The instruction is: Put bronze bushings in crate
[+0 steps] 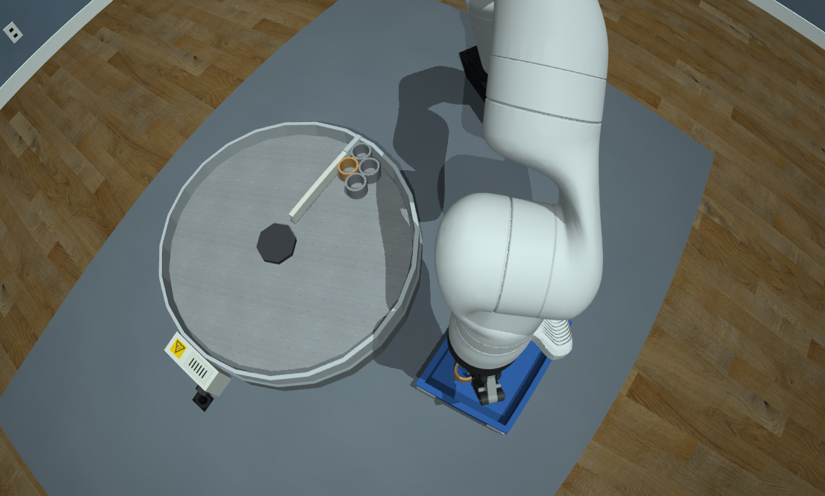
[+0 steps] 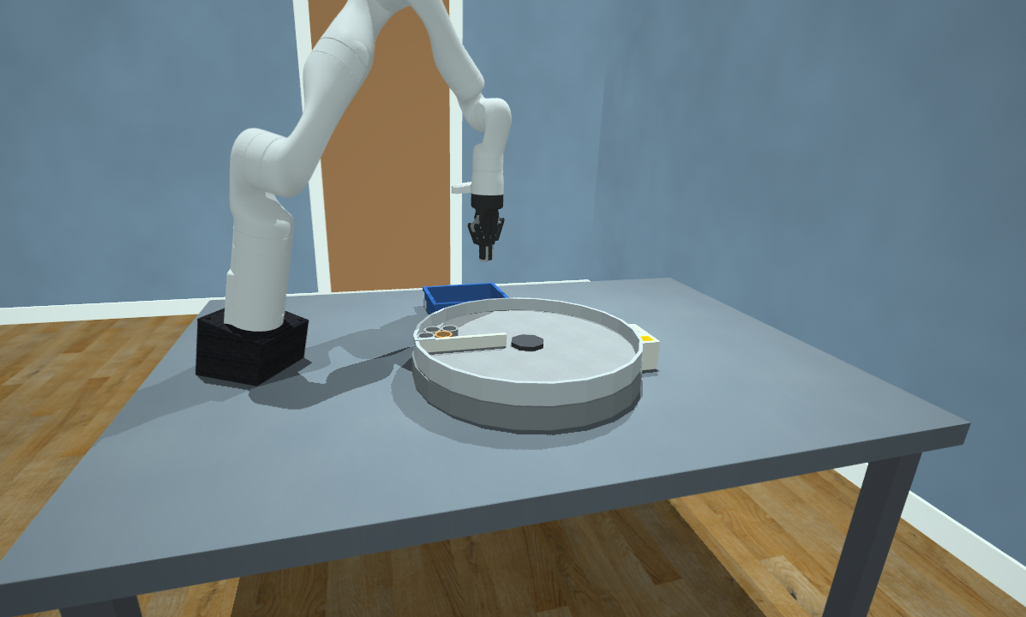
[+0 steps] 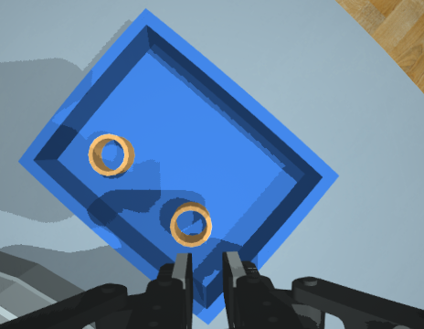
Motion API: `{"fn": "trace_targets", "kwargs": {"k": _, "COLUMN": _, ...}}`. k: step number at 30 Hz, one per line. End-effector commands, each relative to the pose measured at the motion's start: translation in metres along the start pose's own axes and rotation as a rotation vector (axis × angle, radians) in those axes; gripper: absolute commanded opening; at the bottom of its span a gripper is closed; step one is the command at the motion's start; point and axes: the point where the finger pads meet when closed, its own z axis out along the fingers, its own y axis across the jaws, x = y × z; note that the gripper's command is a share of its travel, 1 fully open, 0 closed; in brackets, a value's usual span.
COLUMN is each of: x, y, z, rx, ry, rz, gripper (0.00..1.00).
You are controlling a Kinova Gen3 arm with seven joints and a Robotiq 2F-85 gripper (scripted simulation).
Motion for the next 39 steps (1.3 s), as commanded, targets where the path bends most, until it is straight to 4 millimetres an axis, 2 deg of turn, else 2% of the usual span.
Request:
{"fn": "trace_targets", "kwargs": {"k": 1, "x": 0.0, "y": 0.001, "z": -0.001, "rx": -0.002, "ry": 0.0, "rz": 0.0, "gripper": 0.16}}
{"fn": "trace_targets", "kwargs": {"k": 7, "x": 0.0, "y": 0.001, "z": -0.001, "rx": -0.002, "ry": 0.0, "rz": 0.0, "gripper": 0.16}}
{"fn": "trace_targets", "kwargs": {"k": 12, "x": -0.02, "y": -0.054, "z": 0.001, "rx": -0.002, "ry": 0.0, "rz": 0.131, "gripper": 0.14}}
{"fn": "trace_targets", "kwargs": {"k": 24, "x": -0.02, "y": -0.054, "z": 0.001, "rx": -0.002, "ry": 0.0, "rz": 0.131, "gripper": 0.14}}
{"fn": "trace_targets", "kwargs": {"k": 29, "x": -0.041, "y": -0.108, "z": 0.002, "rx": -0.001, "ry": 0.0, "rz": 0.262, "gripper": 0.14}}
{"fn": "trace_targets", "kwargs": {"k": 39, "x": -0.041, "y": -0.108, "z": 0.002, "rx": -0.001, "ry": 0.0, "rz": 0.262, "gripper": 0.14}}
